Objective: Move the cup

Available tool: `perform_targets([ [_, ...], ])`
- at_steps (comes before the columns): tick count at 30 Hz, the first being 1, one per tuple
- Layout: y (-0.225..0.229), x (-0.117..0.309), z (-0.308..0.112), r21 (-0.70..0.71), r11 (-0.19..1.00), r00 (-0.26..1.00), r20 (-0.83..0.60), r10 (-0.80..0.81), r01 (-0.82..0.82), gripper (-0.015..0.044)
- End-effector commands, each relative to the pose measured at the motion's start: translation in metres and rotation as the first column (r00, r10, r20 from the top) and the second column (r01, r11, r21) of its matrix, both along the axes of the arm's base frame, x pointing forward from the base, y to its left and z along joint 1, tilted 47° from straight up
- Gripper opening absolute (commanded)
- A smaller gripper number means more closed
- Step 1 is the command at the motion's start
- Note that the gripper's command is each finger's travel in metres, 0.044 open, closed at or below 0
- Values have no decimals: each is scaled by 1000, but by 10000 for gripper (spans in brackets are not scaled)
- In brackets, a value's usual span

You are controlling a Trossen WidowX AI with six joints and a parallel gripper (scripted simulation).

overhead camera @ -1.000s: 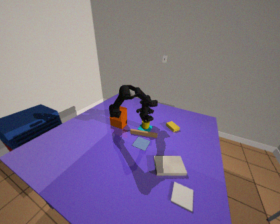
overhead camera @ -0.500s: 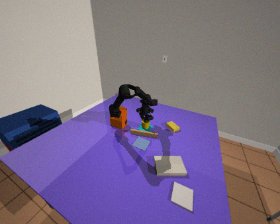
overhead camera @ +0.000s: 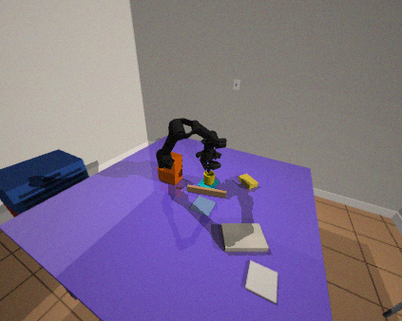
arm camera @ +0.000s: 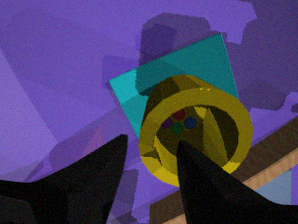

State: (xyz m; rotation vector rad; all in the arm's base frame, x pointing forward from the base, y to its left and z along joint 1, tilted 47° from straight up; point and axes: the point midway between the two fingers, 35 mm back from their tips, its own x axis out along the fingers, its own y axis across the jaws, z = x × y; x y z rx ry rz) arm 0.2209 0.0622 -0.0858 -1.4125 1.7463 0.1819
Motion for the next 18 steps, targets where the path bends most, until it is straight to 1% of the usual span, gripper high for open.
perform_targets([
  [1, 6, 1, 6, 9, 1000, 1000, 7, -5, 5, 147],
  [10, 14, -2, 13, 7, 1000, 1000, 5, -5, 5, 147],
  [18, 11, -2, 10, -2, 1000, 1000, 0, 2, -2, 356],
])
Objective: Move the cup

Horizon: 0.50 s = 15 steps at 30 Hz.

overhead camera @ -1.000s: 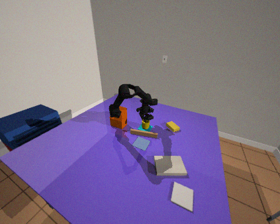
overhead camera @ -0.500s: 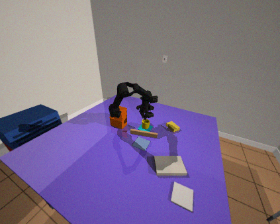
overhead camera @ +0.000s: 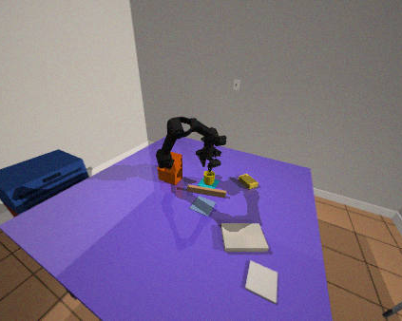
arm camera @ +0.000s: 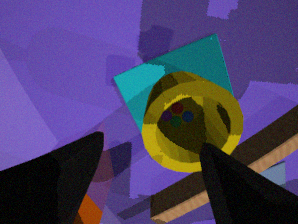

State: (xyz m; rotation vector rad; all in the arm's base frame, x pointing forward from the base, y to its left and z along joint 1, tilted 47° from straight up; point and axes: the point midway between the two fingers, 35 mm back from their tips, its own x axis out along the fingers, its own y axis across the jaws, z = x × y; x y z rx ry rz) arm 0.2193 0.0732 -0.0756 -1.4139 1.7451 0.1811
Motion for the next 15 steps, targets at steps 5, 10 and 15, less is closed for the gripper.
perform_targets([
  [5, 8, 1, 6, 1, 1000, 1000, 0, 0, 0, 440],
  [10, 25, 1, 22, 6, 1000, 1000, 1, -2, 2, 440],
  [15, 40, 0, 36, 9, 1000, 1000, 3, -4, 4, 440],
])
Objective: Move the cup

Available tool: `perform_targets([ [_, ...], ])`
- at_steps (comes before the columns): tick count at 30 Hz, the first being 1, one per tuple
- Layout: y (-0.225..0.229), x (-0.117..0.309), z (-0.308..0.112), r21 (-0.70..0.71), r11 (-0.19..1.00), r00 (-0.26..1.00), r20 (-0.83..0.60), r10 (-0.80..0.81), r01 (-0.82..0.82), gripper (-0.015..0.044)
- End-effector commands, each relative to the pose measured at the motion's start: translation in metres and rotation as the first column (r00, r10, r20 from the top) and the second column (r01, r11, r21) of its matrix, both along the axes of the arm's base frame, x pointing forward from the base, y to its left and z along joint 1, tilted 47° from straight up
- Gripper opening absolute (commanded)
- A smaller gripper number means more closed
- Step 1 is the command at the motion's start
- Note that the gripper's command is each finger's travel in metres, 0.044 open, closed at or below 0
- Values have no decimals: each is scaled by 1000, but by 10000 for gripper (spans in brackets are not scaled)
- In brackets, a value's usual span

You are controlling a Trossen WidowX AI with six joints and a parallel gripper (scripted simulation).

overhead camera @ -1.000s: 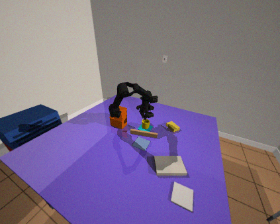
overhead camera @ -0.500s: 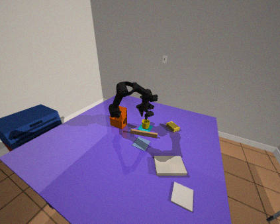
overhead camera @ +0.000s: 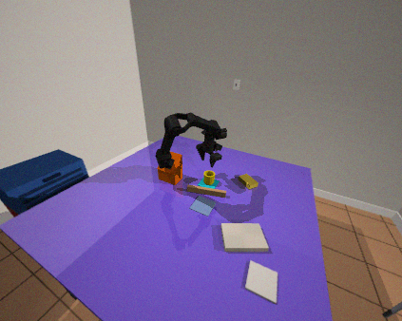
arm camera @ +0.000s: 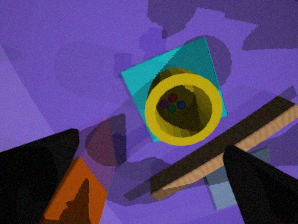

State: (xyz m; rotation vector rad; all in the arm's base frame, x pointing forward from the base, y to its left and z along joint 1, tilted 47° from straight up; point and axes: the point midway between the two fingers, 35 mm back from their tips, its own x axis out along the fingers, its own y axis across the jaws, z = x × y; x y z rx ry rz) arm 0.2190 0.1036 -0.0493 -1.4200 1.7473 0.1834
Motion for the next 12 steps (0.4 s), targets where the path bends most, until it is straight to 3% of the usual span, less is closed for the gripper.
perform_targets([
  [1, 13, 0, 13, 12, 1000, 1000, 7, -8, 8, 440],
  [12, 15, 0, 12, 7, 1000, 1000, 6, 1, -1, 440],
])
